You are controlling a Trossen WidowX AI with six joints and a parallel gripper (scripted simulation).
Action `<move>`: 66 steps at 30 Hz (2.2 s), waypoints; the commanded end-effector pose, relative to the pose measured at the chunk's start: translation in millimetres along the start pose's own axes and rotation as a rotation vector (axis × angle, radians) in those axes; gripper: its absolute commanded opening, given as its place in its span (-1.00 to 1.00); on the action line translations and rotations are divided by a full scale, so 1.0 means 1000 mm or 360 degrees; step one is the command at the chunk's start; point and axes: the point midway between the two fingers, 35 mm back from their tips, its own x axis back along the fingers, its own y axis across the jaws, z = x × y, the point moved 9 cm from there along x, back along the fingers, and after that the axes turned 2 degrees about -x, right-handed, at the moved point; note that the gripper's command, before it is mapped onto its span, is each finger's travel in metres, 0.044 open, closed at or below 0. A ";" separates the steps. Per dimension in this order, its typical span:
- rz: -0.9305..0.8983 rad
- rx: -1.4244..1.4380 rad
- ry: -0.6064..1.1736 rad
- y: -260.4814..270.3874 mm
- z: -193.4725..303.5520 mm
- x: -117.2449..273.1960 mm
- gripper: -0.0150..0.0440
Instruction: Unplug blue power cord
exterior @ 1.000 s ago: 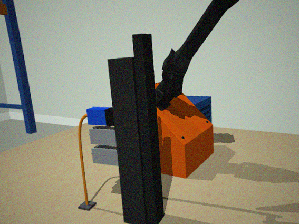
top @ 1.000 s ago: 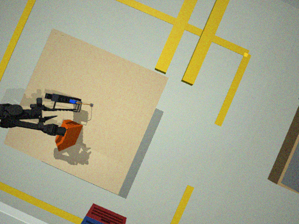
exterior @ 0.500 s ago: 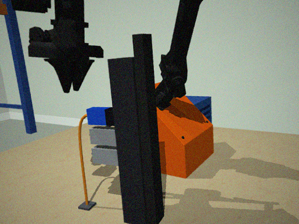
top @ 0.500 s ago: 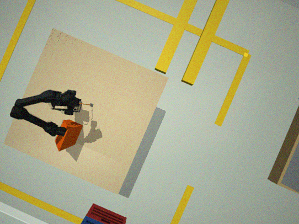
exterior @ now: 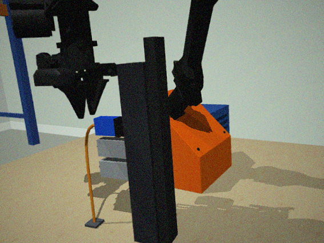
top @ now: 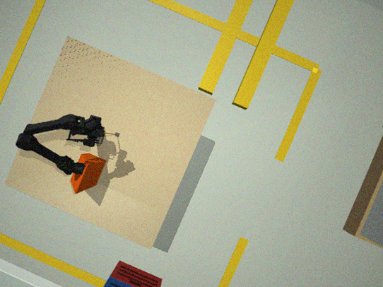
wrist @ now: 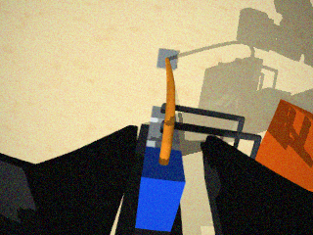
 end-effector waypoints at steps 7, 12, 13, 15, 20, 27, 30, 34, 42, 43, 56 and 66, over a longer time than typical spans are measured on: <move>-0.0004 -0.0009 0.0009 0.000 0.016 0.000 0.05; -0.0004 -0.0010 0.0010 -0.001 0.025 -0.001 0.05; -0.0004 -0.0010 0.0010 -0.001 0.026 -0.001 0.05; -0.0004 -0.0010 0.0010 -0.001 0.030 -0.001 0.05; -0.0004 -0.0010 0.0011 -0.002 0.037 -0.001 0.05; -0.0004 -0.0010 0.0012 -0.002 0.037 -0.003 0.05; -0.0004 -0.0010 0.0012 -0.001 0.037 -0.007 0.05; -0.0004 -0.0010 0.0012 -0.001 0.037 -0.012 0.05; 0.0000 0.0001 0.0004 -0.001 0.037 -0.010 -0.33; 0.0000 0.0001 0.0004 -0.001 0.037 -0.010 -0.35; 0.0000 0.0000 0.0004 0.000 0.030 -0.010 -0.49; -0.0001 -0.0002 0.0002 0.002 0.015 -0.009 -0.49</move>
